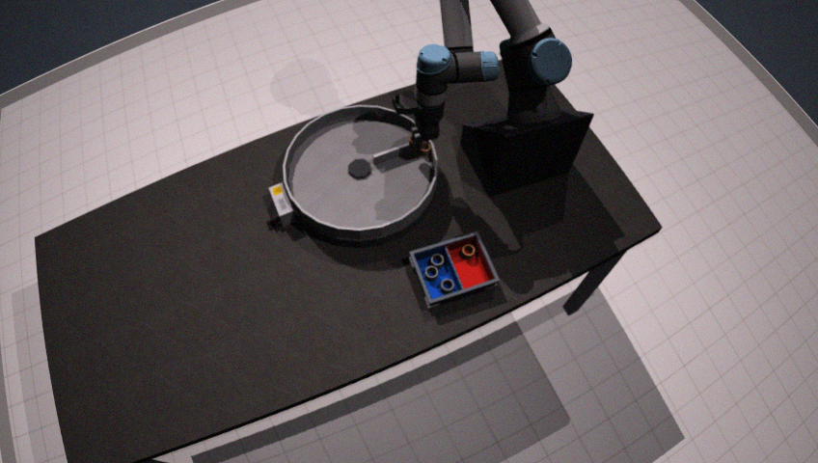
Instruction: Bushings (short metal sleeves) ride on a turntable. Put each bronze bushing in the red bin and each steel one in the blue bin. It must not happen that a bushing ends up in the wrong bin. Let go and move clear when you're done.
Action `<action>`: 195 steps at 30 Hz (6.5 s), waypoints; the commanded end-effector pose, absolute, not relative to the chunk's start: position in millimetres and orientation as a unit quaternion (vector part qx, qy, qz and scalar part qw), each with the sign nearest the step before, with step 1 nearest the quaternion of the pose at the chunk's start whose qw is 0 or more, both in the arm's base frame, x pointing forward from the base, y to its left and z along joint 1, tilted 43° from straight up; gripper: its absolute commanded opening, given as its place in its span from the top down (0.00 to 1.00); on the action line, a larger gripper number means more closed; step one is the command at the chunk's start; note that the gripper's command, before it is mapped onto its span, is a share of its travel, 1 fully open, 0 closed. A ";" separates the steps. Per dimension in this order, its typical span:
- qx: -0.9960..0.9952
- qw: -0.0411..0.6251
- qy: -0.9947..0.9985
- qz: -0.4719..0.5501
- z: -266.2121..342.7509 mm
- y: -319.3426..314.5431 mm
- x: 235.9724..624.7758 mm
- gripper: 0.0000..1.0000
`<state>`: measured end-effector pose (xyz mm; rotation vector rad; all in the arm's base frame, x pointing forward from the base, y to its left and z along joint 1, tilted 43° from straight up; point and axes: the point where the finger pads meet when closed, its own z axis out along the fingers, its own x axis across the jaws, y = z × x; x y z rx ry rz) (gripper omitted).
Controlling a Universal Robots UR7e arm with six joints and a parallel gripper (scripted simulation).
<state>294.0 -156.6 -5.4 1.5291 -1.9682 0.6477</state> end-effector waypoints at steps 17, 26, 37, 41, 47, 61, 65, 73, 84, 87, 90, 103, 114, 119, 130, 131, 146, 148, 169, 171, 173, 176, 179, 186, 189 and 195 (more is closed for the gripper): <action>0.555 0.276 -0.746 0.245 13.4 -125.0 300.5 1.00; 0.493 0.255 -0.788 0.266 -15.9 -93.8 304.6 1.00; 0.412 0.228 -0.833 0.290 -52.6 -54.8 309.8 1.00; 0.361 0.210 -0.856 0.303 -74.6 -31.4 312.9 1.00; 0.327 0.198 -0.870 0.312 -89.3 -15.8 314.9 1.00; 0.184 0.147 -0.911 0.339 -148.0 46.6 323.2 1.00; 0.148 0.133 -0.918 0.344 -162.7 62.2 325.2 1.00; 0.074 0.105 -0.926 0.354 -192.0 93.4 329.3 1.00; -0.037 0.063 -0.929 0.363 -236.0 140.2 335.5 1.00; -0.037 0.063 -0.929 0.363 -236.0 140.2 335.5 1.00; -0.037 0.063 -0.929 0.363 -236.0 140.2 335.5 1.00; -0.037 0.063 -0.929 0.363 -235.0 139.6 335.3 1.00; -0.037 0.063 -0.929 0.363 -256.0 120.4 331.2 1.00; -0.037 0.063 -0.929 0.363 -272.7 105.0 327.9 1.00; -0.037 0.063 -0.929 0.363 -297.8 81.9 322.9 1.00; -0.037 0.063 -0.929 0.363 -297.8 81.9 322.9 1.00; -0.037 0.063 -0.929 0.363 -301.4 79.3 322.3 1.00; -0.037 0.063 -0.929 0.363 -302.4 78.5 322.2 1.00; -0.037 0.063 -0.929 0.363 -310.0 72.4 321.0 1.00; -0.037 0.063 -0.929 0.363 -311.8 70.8 320.6 1.00; -0.037 0.063 -0.929 0.363 -311.8 70.8 320.6 1.00; -0.037 0.063 -0.929 0.363 -311.8 70.8 320.6 1.00; -0.037 0.063 -0.929 0.363 -314.4 68.3 320.1 1.00; -0.037 0.063 -0.929 0.363 -316.2 66.7 319.7 1.00; -0.037 0.063 -0.929 0.363 -316.2 66.7 319.7 1.00; -0.037 0.063 -0.929 0.363 -318.8 64.3 319.2 1.00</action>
